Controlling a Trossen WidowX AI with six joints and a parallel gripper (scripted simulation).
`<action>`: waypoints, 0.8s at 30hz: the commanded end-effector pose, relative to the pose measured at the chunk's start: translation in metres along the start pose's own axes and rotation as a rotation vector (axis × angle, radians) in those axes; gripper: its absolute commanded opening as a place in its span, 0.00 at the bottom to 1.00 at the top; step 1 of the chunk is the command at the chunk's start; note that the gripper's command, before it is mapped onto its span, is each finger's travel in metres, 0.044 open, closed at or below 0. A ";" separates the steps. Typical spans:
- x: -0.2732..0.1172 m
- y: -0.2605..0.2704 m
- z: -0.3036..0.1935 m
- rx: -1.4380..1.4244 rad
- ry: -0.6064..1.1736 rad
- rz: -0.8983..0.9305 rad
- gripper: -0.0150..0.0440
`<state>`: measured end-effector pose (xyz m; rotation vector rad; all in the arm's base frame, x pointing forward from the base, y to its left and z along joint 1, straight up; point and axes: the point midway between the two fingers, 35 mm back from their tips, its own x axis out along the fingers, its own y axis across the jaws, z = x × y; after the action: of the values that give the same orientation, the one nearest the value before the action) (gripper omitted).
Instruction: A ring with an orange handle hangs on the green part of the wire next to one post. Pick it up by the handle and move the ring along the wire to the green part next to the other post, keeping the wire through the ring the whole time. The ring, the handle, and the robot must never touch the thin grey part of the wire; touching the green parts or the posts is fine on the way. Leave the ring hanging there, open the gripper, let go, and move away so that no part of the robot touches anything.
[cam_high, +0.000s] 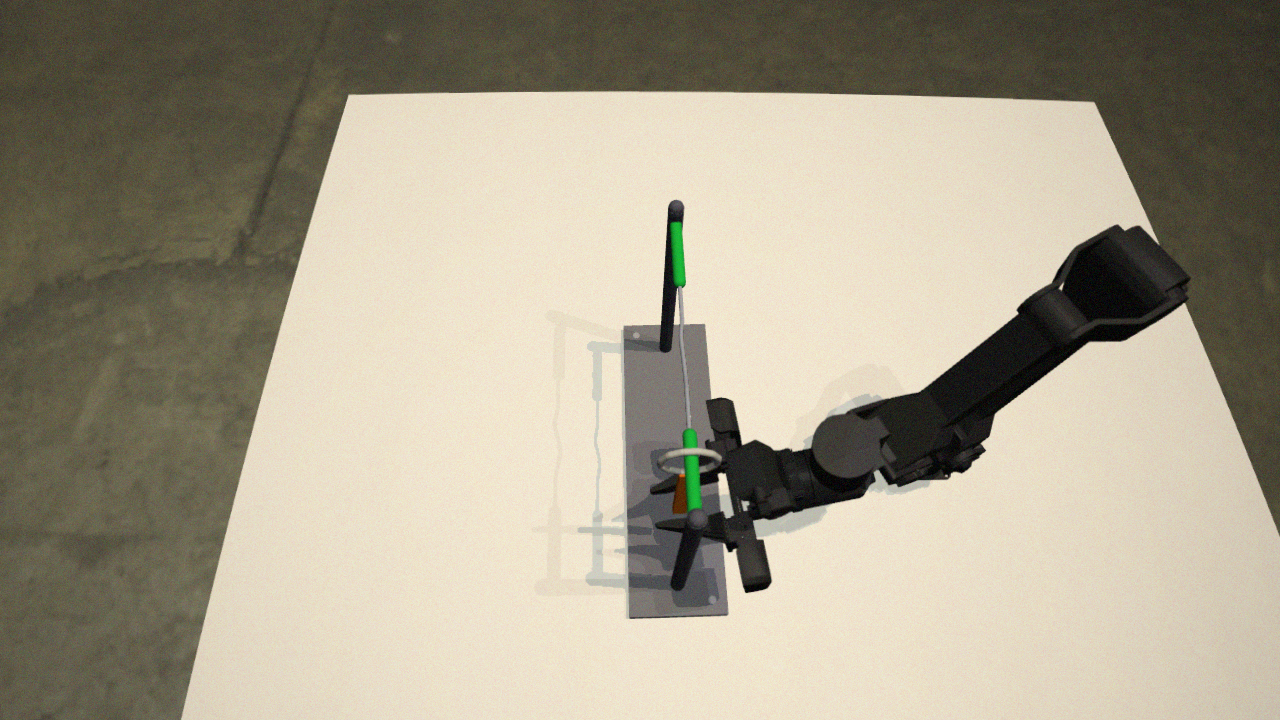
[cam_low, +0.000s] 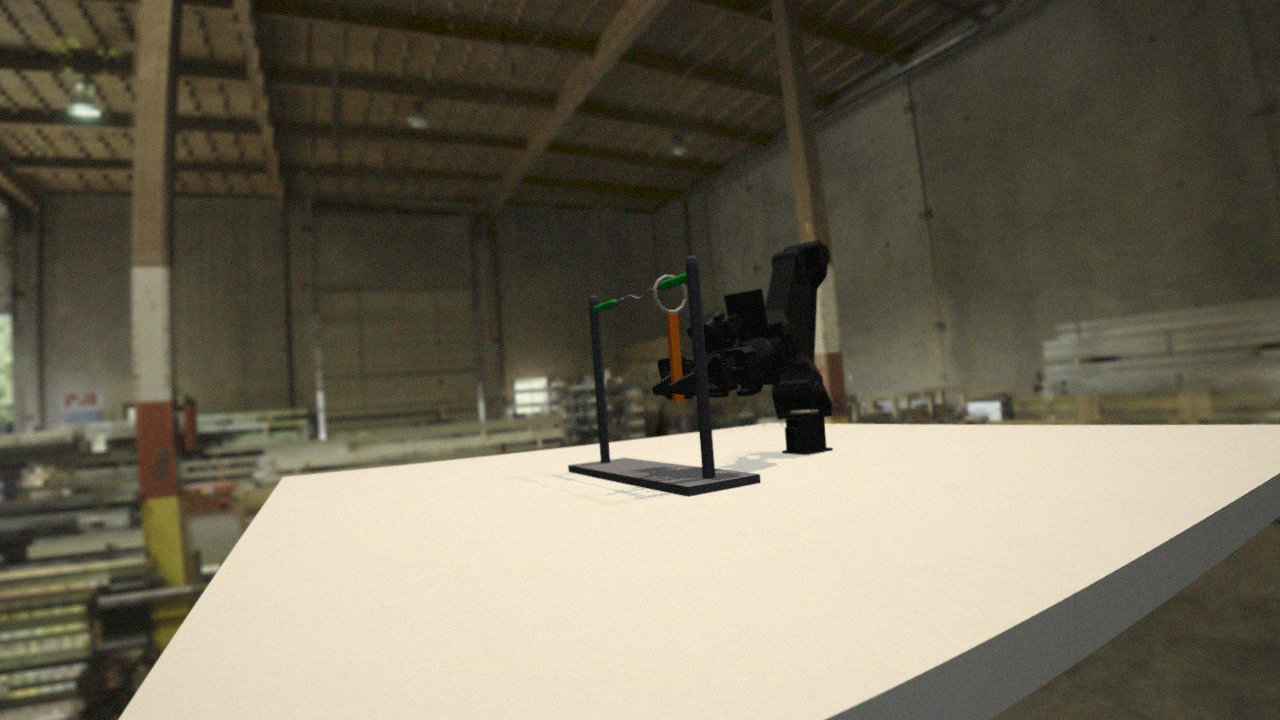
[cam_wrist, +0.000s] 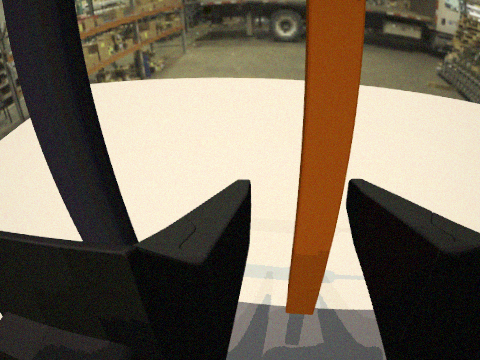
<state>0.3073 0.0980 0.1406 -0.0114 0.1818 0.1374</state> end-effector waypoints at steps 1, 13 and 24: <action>-0.009 -0.001 -0.002 0.005 0.006 -0.005 0.53; -0.031 -0.001 -0.003 0.007 0.008 -0.007 0.53; -0.041 -0.002 -0.005 0.008 0.008 -0.008 0.53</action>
<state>0.2689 0.0921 0.1458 -0.0072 0.1853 0.1342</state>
